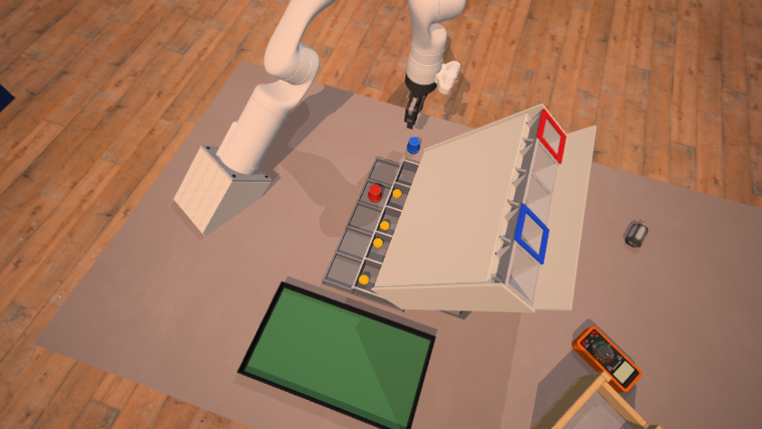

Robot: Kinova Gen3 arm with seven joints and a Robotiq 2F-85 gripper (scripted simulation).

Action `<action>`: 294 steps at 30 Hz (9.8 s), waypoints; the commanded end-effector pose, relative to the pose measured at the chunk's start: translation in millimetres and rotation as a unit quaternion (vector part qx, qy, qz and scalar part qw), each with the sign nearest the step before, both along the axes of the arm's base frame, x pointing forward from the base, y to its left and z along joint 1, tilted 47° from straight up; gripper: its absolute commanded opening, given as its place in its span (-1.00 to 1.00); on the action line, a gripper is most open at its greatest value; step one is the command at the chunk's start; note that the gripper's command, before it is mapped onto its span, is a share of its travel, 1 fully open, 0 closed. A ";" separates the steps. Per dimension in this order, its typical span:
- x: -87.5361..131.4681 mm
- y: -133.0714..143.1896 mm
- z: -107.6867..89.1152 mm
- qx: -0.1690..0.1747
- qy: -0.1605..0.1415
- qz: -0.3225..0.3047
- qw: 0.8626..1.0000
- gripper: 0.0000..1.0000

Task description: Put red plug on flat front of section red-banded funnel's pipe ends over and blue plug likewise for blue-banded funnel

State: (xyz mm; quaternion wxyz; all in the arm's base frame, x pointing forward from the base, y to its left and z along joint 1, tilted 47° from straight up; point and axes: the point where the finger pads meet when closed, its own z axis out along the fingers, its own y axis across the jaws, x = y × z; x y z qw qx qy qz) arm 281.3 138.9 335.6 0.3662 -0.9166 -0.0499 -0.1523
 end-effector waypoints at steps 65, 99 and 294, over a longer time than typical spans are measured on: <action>8.2 5.9 2.3 -0.176 -0.493 0.483 0.702 0.39; 39.0 90.1 -77.0 -0.175 -0.493 0.483 0.702 0.39; -5.4 -59.9 -98.1 -0.004 -0.007 0.002 1.000 -1.00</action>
